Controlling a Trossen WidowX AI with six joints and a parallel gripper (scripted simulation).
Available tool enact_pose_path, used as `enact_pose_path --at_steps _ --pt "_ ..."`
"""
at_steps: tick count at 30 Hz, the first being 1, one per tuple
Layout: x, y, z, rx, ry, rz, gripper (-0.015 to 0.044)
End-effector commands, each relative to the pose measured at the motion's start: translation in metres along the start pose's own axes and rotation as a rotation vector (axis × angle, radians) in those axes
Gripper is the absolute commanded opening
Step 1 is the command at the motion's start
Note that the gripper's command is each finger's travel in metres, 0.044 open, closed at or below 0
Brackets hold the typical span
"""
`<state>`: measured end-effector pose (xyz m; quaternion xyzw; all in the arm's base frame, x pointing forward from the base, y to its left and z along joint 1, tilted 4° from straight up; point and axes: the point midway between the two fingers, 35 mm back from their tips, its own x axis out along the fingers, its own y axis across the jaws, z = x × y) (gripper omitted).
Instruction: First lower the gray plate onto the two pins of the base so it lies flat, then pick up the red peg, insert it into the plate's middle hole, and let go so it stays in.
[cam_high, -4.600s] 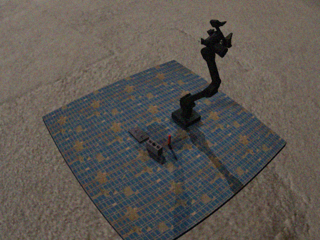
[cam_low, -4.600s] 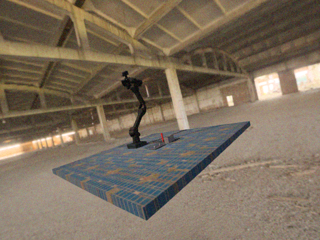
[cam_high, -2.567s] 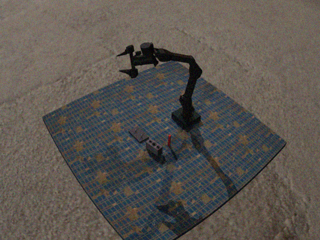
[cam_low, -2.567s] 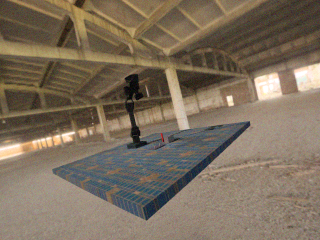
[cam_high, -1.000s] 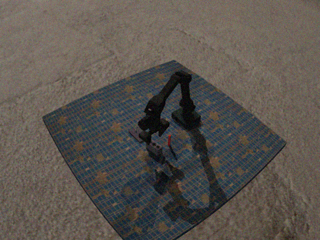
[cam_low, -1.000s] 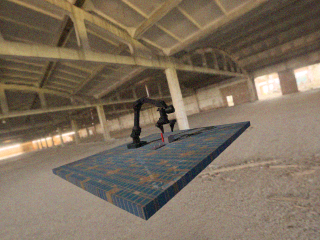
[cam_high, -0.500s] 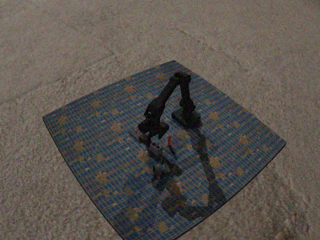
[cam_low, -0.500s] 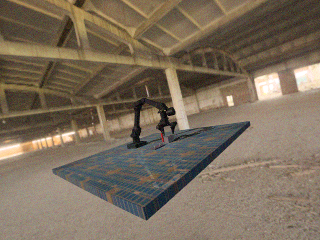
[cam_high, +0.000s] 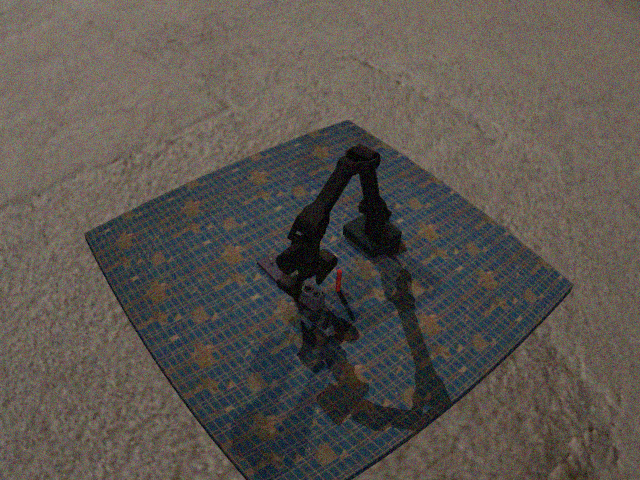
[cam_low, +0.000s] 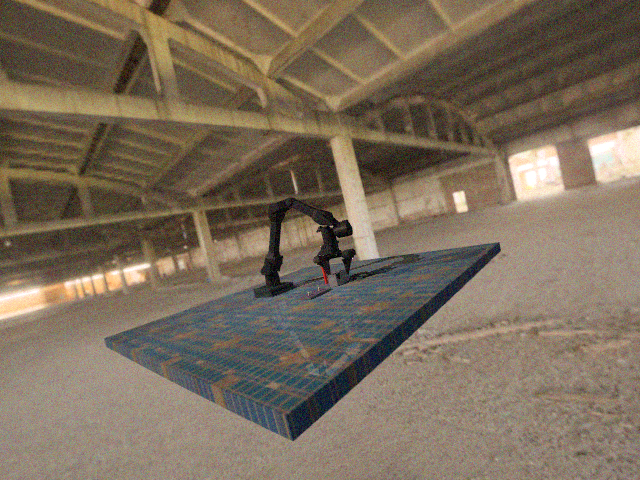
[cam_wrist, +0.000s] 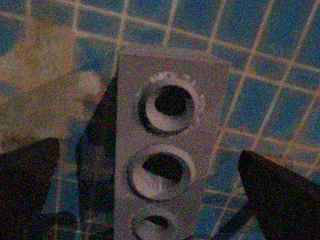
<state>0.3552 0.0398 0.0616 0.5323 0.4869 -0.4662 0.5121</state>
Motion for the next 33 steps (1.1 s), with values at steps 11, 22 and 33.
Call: enact_pose_path --at_steps 11,22,33 --pt "0.025 -0.004 -0.001 0.004 0.004 -0.013 0.0440" --pt "0.027 -0.005 -0.001 0.004 0.004 -0.013 0.0230" --pt "0.027 -0.005 -0.001 0.004 0.004 -0.013 0.0078"
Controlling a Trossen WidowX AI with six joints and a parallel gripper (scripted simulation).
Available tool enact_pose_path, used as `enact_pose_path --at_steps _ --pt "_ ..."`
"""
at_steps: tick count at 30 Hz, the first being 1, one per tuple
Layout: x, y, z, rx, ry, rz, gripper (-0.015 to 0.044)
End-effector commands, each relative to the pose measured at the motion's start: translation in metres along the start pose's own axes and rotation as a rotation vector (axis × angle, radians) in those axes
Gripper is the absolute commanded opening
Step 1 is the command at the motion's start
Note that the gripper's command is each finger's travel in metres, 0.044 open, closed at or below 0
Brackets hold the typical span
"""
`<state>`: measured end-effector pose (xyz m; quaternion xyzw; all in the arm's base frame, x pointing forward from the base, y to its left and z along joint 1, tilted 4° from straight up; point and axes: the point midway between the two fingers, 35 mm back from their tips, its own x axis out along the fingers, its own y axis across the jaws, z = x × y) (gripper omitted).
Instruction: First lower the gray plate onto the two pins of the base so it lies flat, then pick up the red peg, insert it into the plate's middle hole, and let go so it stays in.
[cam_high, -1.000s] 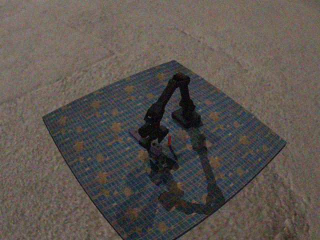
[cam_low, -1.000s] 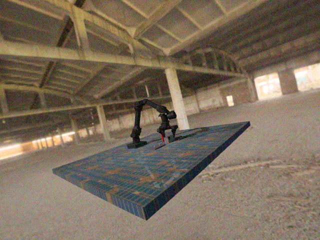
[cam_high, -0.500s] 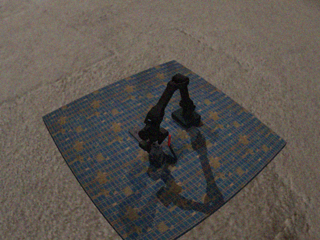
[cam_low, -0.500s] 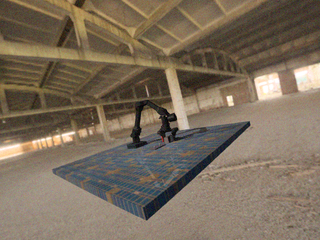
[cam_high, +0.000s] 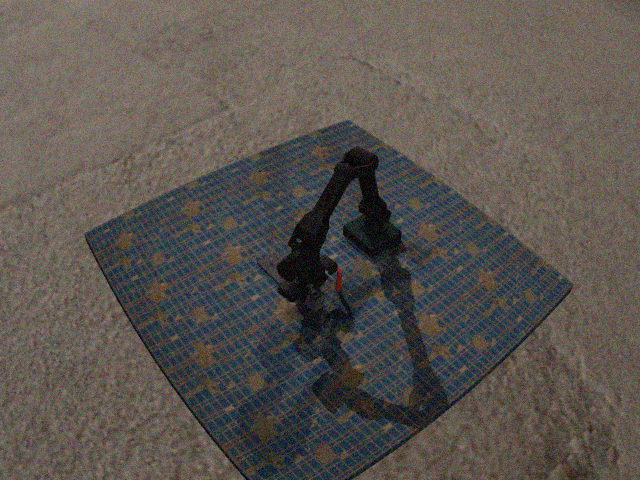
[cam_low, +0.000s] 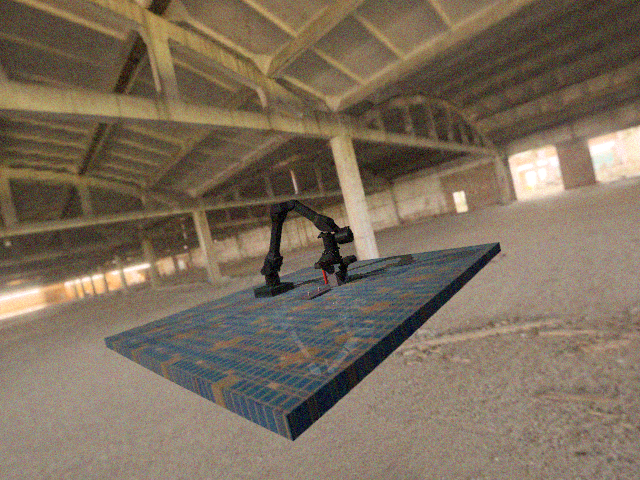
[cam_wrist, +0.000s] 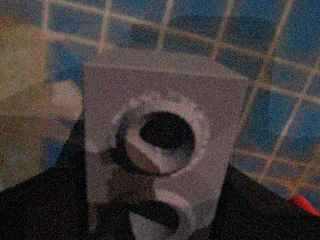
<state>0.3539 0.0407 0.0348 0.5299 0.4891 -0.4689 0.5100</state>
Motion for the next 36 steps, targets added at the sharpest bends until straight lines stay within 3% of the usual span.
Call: enact_pose_path --at_steps 1,6,8,36 --pt "0.001 -0.001 -0.001 0.003 0.005 -0.004 0.0072" --pt "0.001 -0.001 -0.001 0.003 0.005 -0.004 0.0038" --pt "0.000 -0.001 -0.001 0.003 0.005 -0.004 0.0000" --pt "-0.085 0.007 -0.007 -0.001 0.005 -0.001 0.0000"
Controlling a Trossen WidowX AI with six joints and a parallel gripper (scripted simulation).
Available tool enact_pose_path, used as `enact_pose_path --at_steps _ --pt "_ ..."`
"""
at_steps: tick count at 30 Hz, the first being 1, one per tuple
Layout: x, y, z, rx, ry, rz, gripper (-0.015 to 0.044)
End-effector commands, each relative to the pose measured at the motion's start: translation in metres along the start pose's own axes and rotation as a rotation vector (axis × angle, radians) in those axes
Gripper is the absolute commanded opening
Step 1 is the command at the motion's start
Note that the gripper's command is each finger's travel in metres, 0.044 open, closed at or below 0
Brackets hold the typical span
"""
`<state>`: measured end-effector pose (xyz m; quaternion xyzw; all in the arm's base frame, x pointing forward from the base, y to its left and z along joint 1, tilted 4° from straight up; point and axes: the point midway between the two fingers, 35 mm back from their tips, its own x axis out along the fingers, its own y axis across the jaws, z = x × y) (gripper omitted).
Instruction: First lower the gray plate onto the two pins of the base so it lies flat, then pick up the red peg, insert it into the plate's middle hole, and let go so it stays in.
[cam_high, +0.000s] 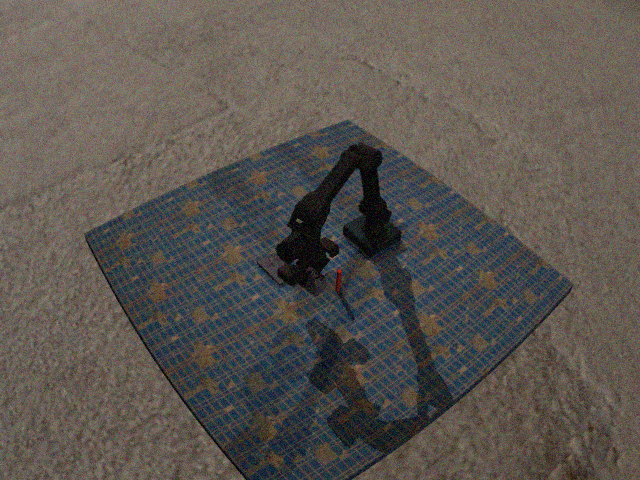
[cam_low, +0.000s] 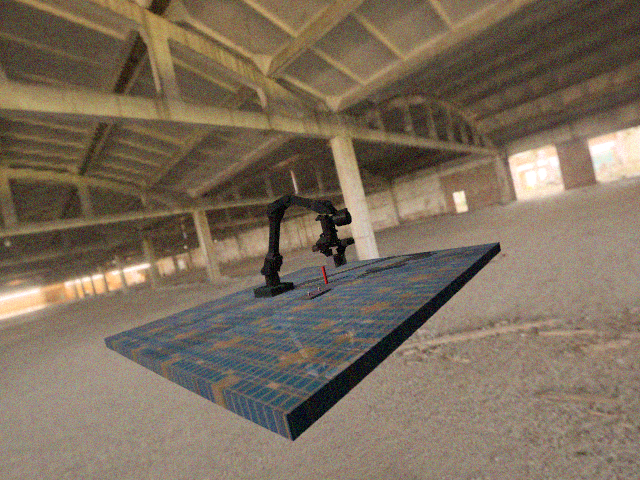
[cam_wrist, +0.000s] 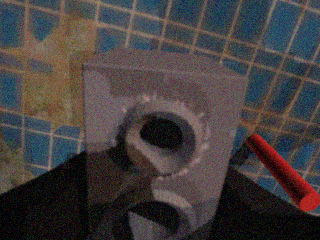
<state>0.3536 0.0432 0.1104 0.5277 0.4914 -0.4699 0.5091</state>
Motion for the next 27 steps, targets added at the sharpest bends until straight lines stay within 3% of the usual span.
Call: enact_pose_path --at_steps 1,16,27 --pt "-0.013 0.001 -0.002 0.001 0.006 0.006 0.0000" --pt "-0.059 -0.007 -0.004 0.006 0.005 0.003 0.0000" --pt "-0.047 -0.004 0.021 0.026 0.002 0.003 0.0000"
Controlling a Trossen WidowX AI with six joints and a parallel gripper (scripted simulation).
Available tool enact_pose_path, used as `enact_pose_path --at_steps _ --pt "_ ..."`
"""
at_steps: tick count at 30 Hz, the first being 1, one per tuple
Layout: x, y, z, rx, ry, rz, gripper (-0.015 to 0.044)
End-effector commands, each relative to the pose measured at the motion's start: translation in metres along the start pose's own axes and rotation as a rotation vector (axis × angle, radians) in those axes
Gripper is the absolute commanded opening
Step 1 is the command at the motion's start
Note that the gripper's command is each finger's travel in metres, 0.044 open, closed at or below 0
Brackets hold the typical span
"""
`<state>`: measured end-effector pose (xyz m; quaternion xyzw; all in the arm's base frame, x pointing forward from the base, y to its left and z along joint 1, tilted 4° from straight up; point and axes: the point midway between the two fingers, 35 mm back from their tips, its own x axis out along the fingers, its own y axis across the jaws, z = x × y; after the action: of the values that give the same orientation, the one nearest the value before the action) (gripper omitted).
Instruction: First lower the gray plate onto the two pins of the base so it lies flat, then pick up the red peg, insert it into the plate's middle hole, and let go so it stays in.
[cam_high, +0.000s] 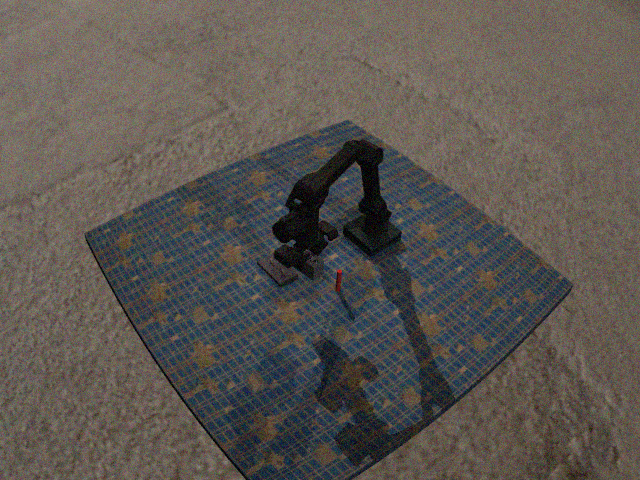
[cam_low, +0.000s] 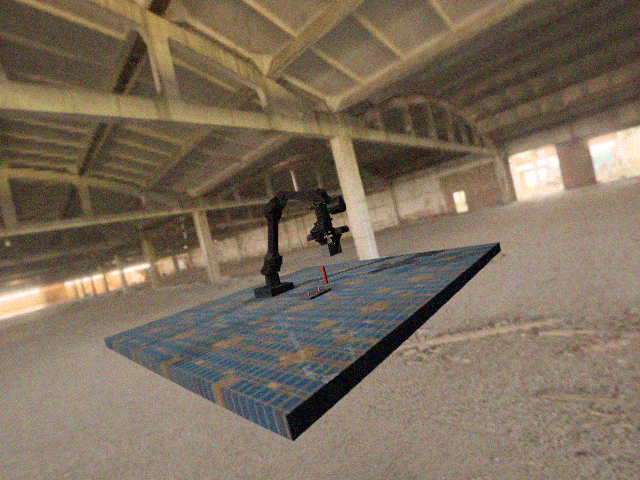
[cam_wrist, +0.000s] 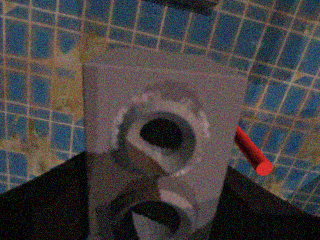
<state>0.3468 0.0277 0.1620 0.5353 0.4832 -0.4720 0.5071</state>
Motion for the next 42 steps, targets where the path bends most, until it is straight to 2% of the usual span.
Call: enact_pose_path --at_steps 1,42 --pt "0.007 -0.001 0.011 0.009 0.003 -0.009 0.0000" --pt "0.065 -0.018 0.131 0.106 -0.007 -0.011 0.0000"
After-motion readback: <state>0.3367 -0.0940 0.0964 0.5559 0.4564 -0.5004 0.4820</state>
